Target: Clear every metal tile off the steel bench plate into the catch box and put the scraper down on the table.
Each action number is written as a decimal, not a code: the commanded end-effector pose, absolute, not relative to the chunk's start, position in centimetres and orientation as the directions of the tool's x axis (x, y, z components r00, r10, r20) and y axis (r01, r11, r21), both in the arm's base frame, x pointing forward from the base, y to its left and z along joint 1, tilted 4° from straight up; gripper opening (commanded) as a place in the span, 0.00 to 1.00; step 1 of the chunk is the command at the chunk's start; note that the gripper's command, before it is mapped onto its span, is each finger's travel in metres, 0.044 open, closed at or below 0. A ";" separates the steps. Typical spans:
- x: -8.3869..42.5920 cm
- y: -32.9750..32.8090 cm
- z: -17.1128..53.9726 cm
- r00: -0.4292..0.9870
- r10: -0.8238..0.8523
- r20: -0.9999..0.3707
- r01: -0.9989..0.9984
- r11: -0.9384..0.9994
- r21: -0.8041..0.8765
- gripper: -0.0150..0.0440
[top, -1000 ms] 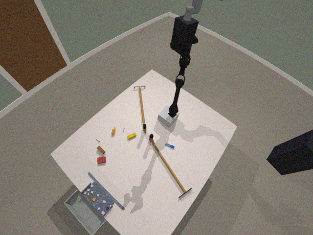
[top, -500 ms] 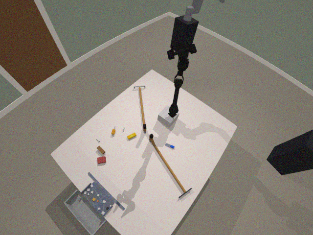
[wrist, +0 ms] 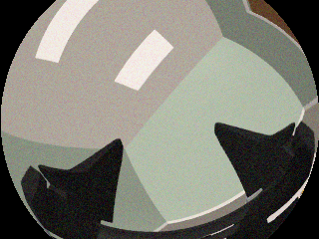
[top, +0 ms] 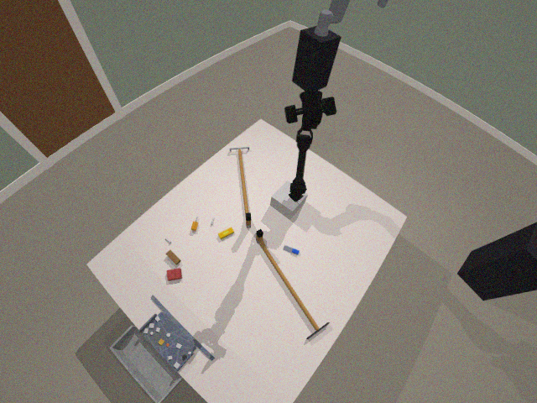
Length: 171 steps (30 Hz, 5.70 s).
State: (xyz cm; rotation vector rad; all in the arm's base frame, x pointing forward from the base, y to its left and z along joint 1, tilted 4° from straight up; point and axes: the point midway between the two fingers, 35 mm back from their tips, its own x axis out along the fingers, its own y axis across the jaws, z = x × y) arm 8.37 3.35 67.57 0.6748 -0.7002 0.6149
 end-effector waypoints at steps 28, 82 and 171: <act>14.7 16.5 50.8 0.695 0.693 0.190 -0.719 0.674 0.171 1.00; 12.1 21.7 31.2 0.488 0.759 -0.431 -0.848 0.529 -0.029 1.00; 3.3 -1.8 70.9 0.491 0.118 0.863 -0.765 0.532 0.363 1.00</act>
